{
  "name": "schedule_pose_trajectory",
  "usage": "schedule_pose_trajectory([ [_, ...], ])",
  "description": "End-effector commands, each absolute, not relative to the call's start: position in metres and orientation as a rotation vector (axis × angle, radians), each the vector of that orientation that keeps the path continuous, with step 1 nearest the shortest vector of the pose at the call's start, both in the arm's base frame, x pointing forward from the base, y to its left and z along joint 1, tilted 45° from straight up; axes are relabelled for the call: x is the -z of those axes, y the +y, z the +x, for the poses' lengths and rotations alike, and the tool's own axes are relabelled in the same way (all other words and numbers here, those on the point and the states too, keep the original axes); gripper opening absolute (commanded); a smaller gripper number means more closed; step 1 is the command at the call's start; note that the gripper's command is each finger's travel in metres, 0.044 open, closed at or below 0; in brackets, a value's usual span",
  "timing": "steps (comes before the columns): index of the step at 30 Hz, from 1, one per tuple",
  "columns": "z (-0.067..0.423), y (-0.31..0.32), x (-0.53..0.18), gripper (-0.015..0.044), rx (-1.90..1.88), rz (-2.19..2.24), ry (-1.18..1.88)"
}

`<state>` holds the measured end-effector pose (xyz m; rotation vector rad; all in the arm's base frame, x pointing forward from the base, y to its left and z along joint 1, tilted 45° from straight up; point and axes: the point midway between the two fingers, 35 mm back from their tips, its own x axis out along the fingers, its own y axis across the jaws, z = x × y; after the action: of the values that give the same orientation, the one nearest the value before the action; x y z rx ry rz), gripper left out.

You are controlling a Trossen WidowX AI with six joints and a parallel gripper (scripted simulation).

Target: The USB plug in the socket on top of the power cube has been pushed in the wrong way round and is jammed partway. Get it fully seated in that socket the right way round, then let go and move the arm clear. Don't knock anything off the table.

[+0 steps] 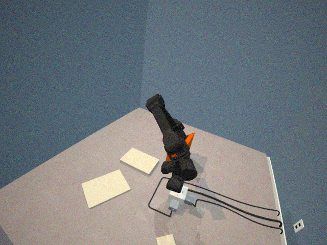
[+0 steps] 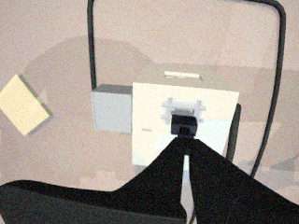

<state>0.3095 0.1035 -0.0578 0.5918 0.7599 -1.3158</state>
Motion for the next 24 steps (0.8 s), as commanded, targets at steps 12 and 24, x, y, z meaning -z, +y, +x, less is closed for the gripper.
schedule_pose_trajectory([
  [12,0.3093,0.1021,0.0597,0.0,1.314,0.588,0.764],
  [24,0.3094,0.1011,0.0608,0.0,1.314,0.588,0.764],
])
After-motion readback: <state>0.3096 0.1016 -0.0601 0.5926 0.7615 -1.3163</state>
